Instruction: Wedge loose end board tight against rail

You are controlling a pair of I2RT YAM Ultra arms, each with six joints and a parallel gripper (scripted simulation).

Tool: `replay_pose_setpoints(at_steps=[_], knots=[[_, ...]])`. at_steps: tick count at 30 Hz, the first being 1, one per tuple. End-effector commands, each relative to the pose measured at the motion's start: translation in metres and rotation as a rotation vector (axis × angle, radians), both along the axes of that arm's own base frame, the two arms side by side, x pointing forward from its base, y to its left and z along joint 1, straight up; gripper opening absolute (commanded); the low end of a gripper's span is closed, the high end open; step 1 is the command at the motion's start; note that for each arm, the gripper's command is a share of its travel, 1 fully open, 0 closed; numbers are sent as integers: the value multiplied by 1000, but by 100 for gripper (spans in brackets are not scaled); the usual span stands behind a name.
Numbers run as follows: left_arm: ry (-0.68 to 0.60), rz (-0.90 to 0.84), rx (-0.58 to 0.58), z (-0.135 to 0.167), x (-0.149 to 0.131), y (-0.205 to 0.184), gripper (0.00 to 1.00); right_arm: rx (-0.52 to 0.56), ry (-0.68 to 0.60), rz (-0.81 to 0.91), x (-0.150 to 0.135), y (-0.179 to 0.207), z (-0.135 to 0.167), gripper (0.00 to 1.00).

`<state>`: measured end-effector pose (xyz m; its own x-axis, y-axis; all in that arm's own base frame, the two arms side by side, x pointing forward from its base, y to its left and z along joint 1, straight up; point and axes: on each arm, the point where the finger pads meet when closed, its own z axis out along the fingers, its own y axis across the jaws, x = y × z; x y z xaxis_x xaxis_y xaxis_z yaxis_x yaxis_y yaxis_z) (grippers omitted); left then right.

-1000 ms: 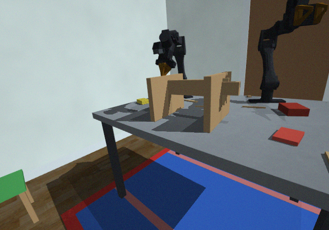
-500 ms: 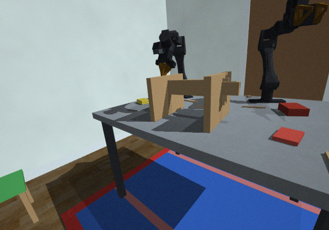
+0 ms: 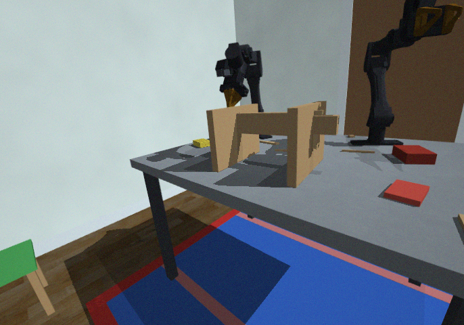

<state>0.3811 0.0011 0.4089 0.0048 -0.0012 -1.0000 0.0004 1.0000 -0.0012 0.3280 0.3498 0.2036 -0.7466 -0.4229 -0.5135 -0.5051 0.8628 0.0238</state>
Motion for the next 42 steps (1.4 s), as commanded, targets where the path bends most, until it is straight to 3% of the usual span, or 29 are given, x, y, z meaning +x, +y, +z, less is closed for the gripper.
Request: replay_pose_setpoints(at_steps=[1, 14, 15, 24, 25, 27, 42], knots=[[-60, -2, 4, 24, -4, -1, 40, -192, 196, 2, -29, -36, -72, 0], [-60, -2, 4, 24, -4, -1, 40, -182, 187, 2, -29, -36, -72, 0], [-60, -2, 4, 24, -4, -1, 40, 89, -81, -22, 10, 1, 33, 0], [-60, -2, 4, 24, -4, -1, 40, 105, -88, -18, 10, 2, 40, 0], [-60, -2, 4, 24, -4, -1, 40, 82, -68, -8, 6, 3, 28, 0], [-60, -2, 4, 24, -4, -1, 40, 72, -63, 5, -8, 2, 40, 0], [-60, -2, 4, 24, -4, -1, 40, 70, -63, -2, -26, -15, 75, 0]])
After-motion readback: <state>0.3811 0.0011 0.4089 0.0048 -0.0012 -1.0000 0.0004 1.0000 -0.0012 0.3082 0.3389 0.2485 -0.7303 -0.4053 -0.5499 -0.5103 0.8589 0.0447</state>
